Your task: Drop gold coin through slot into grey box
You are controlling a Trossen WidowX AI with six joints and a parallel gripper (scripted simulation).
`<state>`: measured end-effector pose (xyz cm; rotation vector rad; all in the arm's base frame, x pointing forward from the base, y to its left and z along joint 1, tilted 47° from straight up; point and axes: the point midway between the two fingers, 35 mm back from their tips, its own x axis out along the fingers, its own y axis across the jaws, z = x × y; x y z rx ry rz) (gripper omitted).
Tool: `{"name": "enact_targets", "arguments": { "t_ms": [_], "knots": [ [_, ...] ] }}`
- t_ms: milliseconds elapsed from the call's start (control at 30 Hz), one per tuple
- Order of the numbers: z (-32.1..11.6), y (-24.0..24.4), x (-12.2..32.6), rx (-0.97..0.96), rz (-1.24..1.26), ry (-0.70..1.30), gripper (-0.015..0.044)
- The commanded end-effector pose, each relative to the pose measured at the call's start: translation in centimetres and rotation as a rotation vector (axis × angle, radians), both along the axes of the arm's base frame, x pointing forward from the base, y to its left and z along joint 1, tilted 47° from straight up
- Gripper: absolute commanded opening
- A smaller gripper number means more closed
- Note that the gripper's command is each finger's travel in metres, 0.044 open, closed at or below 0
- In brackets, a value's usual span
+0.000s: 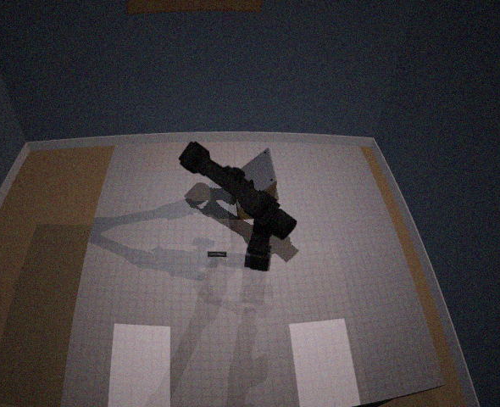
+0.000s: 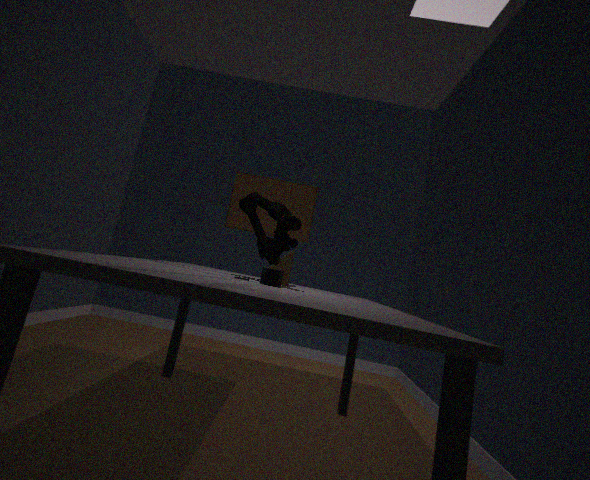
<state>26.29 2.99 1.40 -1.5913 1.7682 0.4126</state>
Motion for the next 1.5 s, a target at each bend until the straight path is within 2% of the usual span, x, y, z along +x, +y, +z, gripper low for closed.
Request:
{"name": "enact_targets", "arguments": {
  "t_ms": [0, 1467],
  "knots": [
    [-0.1, 0.1, 0.0, 0.002, -0.003, 0.0, 0.0],
    [-0.8, -1.1, -0.2, 0.0, 0.006, 0.006, 0.0]
  ]
}}
